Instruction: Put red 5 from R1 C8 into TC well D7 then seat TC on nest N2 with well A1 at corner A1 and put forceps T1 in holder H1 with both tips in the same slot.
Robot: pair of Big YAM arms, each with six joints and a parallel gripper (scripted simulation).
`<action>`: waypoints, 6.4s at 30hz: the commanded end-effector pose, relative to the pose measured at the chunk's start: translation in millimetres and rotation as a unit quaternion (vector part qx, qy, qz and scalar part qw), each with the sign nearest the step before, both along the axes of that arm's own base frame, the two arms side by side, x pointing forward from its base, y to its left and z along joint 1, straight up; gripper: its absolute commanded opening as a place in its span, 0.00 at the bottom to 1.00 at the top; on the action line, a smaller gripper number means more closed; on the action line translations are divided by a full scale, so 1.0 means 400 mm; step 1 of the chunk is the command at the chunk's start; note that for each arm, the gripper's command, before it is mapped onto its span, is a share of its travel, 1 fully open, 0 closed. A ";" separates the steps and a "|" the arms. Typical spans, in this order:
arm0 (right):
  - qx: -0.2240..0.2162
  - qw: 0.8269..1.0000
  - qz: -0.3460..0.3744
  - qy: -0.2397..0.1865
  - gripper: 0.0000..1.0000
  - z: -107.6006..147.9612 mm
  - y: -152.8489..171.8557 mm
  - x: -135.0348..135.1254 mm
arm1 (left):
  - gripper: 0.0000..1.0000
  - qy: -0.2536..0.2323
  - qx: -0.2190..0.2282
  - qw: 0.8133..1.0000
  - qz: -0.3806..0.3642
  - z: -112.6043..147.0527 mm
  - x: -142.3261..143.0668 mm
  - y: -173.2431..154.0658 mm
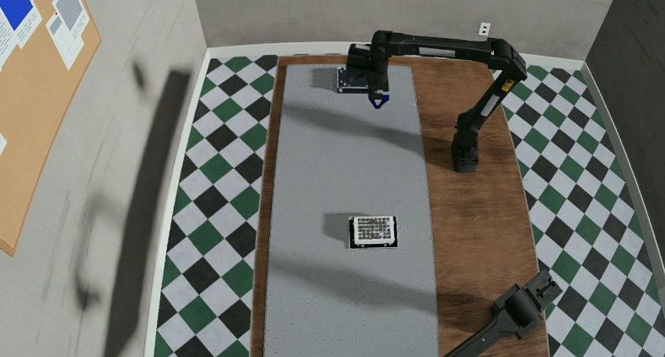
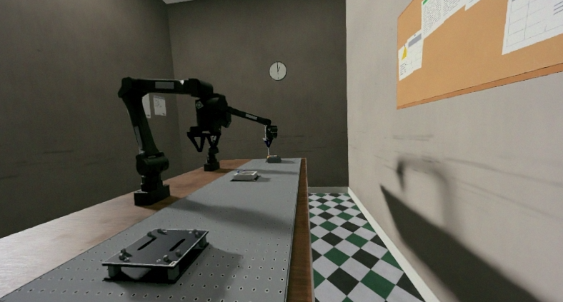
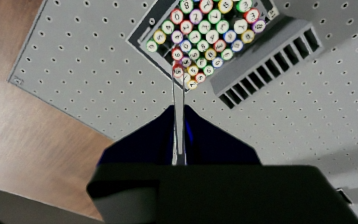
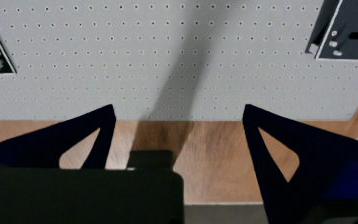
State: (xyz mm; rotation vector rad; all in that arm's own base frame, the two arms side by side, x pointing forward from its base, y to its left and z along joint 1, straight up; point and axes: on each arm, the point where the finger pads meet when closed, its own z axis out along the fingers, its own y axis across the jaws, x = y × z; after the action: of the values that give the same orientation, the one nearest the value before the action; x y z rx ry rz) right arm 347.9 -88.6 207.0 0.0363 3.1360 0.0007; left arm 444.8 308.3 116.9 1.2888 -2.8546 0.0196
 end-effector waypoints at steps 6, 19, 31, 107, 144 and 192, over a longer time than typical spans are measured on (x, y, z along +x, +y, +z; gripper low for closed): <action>-0.005 1.000 -0.001 -0.015 1.00 0.028 -0.006 0.022 | 0.09 -0.024 0.016 1.000 0.007 0.100 0.026 0.024; -0.005 1.000 -0.001 -0.015 1.00 0.028 -0.006 0.022 | 0.09 -0.020 0.016 1.000 0.007 0.131 0.023 0.023; -0.005 1.000 -0.001 -0.015 1.00 0.028 -0.006 0.022 | 0.09 -0.022 0.017 1.000 0.007 0.169 0.022 0.022; -0.005 1.000 -0.001 -0.015 1.00 0.028 -0.006 0.022 | 0.09 -0.009 0.004 1.000 0.001 0.136 0.001 -0.111; -0.005 1.000 -0.001 -0.015 1.00 0.028 -0.006 0.022 | 0.09 -0.007 0.001 1.000 0.001 0.127 -0.004 -0.245; -0.005 1.000 -0.001 -0.015 1.00 0.028 -0.006 0.022 | 0.09 -0.004 -0.002 1.000 0.001 0.122 -0.014 -0.425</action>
State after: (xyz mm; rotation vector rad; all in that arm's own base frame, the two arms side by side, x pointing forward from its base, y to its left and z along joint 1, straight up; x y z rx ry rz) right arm 347.9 -88.6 207.0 0.0363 3.1360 0.0007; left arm 436.7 145.3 159.8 1.2734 -2.8458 0.0257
